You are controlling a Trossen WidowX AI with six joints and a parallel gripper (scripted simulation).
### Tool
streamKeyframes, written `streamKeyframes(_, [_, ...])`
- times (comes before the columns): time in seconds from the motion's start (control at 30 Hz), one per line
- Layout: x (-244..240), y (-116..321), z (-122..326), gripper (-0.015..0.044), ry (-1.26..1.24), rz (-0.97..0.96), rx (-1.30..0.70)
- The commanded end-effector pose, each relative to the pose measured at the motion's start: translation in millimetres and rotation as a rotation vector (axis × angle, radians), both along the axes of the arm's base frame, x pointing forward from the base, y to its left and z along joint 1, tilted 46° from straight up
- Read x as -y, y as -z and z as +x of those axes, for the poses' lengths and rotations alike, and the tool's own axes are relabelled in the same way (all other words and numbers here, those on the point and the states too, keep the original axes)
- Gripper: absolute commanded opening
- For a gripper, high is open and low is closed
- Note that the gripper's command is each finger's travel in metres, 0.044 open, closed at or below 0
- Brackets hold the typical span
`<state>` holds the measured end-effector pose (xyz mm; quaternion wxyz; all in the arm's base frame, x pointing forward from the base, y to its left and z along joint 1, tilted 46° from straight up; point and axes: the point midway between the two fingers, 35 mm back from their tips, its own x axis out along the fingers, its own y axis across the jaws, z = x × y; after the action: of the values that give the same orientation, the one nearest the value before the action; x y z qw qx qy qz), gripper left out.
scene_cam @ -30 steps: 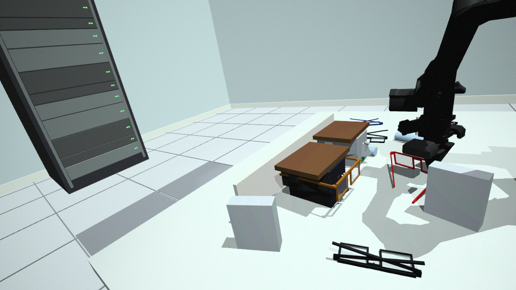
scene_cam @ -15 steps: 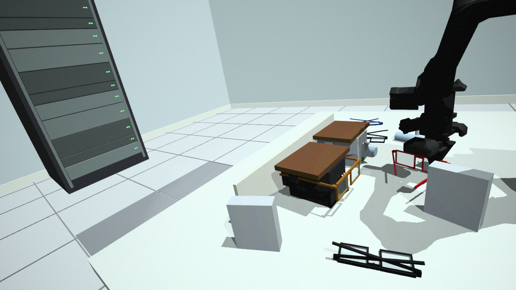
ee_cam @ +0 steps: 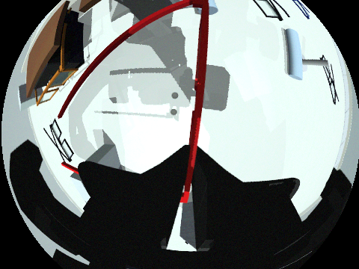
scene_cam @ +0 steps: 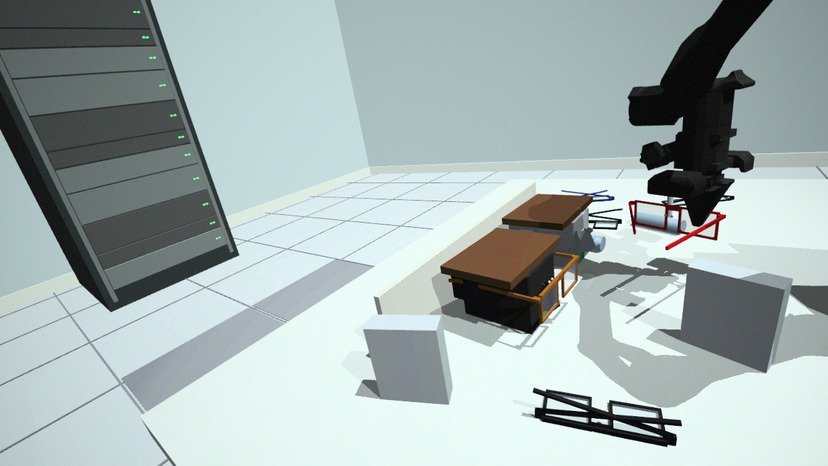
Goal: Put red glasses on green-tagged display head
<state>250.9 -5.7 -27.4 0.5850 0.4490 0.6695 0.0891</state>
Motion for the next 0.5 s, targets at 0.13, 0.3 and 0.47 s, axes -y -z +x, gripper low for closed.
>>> streamKeyframes(0.13, [16.2, -14.3, -2.1, 0.0000, -0.005, -0.005, 0.016])
streamKeyframes(0.3, [22.1, -10.5, 0.7, 0.0000, 0.045, 0.000, -0.034])
streamKeyframes(0.47, [39.5, 1.5, 7.9, 0.0000, 0.181, 0.011, -0.167])
